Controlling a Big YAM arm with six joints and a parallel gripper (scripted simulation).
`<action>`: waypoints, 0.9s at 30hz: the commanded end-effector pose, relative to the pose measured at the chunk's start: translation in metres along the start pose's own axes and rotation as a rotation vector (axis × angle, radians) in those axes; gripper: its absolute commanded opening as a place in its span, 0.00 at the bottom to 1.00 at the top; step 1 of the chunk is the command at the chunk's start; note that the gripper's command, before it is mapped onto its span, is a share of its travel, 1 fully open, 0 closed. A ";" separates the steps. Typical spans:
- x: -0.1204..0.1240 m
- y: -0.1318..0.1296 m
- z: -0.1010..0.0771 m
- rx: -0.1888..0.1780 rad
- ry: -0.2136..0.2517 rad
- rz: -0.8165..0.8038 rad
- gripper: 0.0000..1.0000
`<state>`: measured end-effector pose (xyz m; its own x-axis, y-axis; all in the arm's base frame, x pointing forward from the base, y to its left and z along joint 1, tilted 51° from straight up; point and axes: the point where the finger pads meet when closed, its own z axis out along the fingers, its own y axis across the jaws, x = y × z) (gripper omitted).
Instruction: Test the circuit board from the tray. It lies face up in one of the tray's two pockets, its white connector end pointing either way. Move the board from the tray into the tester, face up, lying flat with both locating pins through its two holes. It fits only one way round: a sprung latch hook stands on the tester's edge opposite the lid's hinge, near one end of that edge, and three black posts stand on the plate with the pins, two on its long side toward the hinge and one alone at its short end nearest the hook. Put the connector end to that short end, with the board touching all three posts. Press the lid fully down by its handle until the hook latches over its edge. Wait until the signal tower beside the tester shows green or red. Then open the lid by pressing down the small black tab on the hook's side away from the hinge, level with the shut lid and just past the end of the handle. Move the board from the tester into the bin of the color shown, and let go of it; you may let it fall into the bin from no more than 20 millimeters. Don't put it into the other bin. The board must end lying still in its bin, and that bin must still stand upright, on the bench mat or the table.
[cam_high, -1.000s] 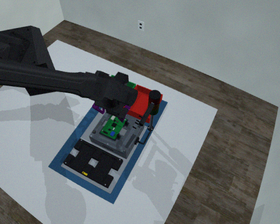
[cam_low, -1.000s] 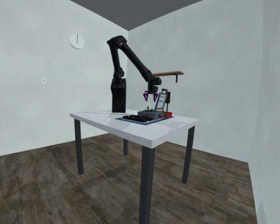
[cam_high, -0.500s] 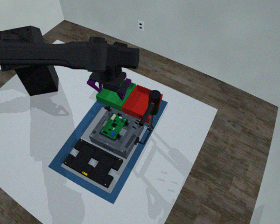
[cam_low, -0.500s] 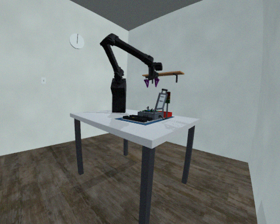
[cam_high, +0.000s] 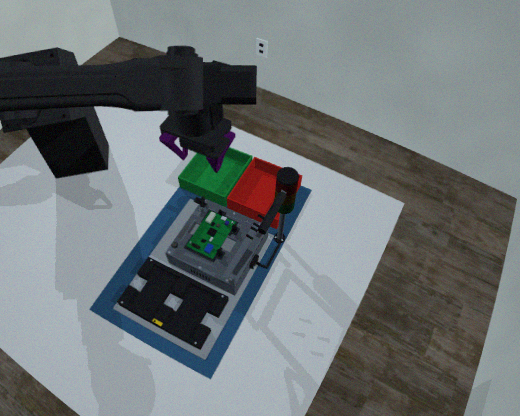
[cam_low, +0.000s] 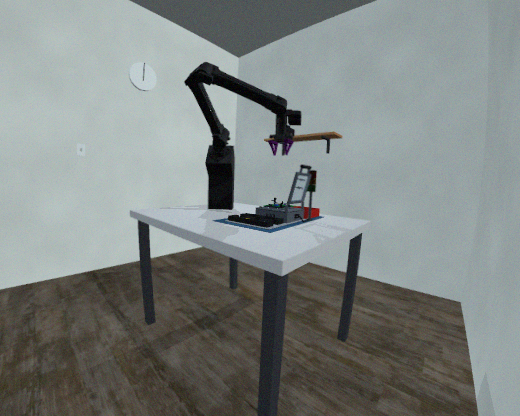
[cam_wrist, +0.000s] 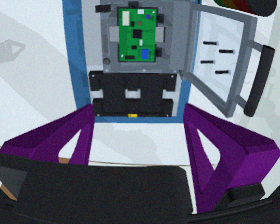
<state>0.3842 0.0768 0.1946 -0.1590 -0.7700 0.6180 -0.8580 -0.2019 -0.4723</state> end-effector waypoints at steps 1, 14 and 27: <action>0.001 -0.004 -0.002 -0.001 0.001 0.030 0.48; 0.001 -0.006 -0.003 0.006 -0.003 0.038 0.48; 0.001 -0.006 -0.003 0.006 -0.003 0.038 0.48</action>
<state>0.3841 0.0766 0.1946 -0.1740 -0.7730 0.6100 -0.8556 -0.1881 -0.4824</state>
